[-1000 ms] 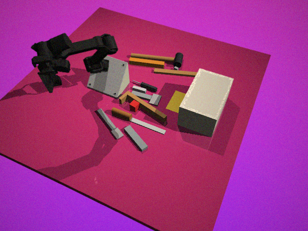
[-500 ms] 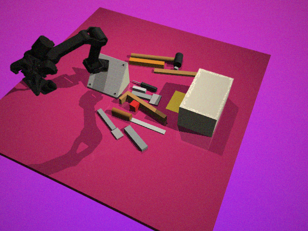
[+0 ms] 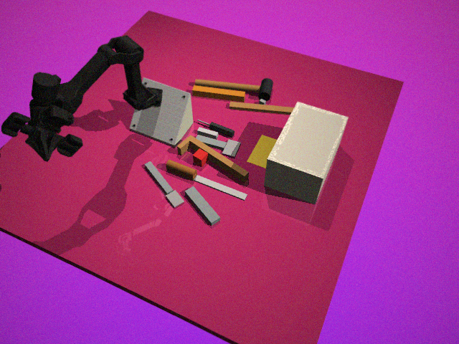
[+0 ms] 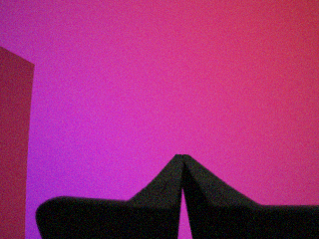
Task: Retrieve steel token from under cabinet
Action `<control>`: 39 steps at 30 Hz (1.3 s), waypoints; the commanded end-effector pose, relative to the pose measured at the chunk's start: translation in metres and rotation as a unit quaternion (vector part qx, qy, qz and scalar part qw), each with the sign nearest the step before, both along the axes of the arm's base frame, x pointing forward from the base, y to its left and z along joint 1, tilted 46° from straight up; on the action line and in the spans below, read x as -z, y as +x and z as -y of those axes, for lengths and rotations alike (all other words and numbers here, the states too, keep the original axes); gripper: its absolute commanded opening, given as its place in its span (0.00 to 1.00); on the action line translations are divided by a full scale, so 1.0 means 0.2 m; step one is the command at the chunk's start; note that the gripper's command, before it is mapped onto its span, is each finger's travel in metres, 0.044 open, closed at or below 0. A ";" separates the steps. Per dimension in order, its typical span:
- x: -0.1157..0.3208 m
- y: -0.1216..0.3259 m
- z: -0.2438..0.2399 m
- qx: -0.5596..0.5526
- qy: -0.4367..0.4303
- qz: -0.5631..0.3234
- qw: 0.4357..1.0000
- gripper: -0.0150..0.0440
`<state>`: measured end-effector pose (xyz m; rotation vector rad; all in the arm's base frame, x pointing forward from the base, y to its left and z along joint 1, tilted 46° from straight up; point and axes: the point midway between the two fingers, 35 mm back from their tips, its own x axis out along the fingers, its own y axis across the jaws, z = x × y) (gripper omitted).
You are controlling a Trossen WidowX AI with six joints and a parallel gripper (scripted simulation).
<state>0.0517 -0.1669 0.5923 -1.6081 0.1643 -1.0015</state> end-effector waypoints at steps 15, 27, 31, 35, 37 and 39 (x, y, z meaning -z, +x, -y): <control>0.14 0.02 0.35 -0.074 0.118 0.126 0.982 0.25; 0.31 0.22 0.58 -0.145 0.226 0.165 0.949 0.25; 0.38 0.31 0.64 -0.169 0.265 0.171 0.934 0.25; 0.44 0.37 0.64 -0.192 0.291 0.173 0.921 0.25; 0.48 0.43 0.62 -0.214 0.311 0.173 0.910 0.25; 0.52 0.47 0.65 -0.220 0.329 0.173 0.902 0.25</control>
